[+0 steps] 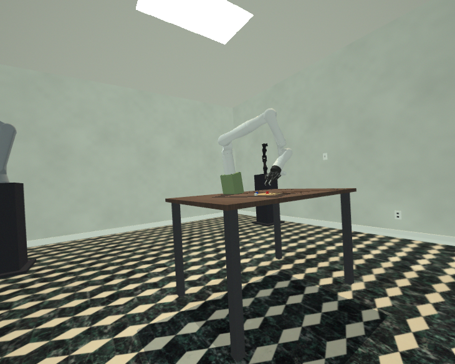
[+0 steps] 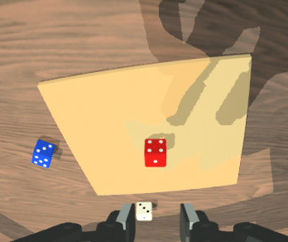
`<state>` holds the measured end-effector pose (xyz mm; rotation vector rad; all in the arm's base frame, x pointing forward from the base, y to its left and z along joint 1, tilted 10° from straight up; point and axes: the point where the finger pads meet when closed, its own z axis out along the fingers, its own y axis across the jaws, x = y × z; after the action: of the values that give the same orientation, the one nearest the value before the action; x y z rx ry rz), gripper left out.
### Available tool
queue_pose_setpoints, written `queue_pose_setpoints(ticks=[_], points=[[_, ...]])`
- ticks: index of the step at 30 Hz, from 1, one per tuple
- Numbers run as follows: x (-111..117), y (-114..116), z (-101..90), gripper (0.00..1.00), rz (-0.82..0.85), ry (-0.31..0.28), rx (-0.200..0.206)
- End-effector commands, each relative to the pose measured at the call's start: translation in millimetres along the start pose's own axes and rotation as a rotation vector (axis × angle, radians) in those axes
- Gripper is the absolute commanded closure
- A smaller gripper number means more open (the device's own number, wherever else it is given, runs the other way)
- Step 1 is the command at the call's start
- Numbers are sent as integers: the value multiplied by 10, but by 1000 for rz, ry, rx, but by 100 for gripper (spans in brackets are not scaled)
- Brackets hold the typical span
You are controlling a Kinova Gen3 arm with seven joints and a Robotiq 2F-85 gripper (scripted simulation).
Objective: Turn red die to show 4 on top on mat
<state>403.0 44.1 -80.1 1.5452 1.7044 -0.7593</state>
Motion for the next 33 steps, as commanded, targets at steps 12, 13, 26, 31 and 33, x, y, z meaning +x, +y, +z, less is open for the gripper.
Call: queue_pose_setpoints(ticks=[12, 13, 26, 31, 33], points=[[185, -10, 189, 69, -2, -2, 2], [185, -10, 189, 69, -2, -2, 2], [321, -10, 325, 69, -2, -2, 2], [343, -10, 347, 69, -2, -2, 2], [354, -10, 358, 69, -2, -2, 2]])
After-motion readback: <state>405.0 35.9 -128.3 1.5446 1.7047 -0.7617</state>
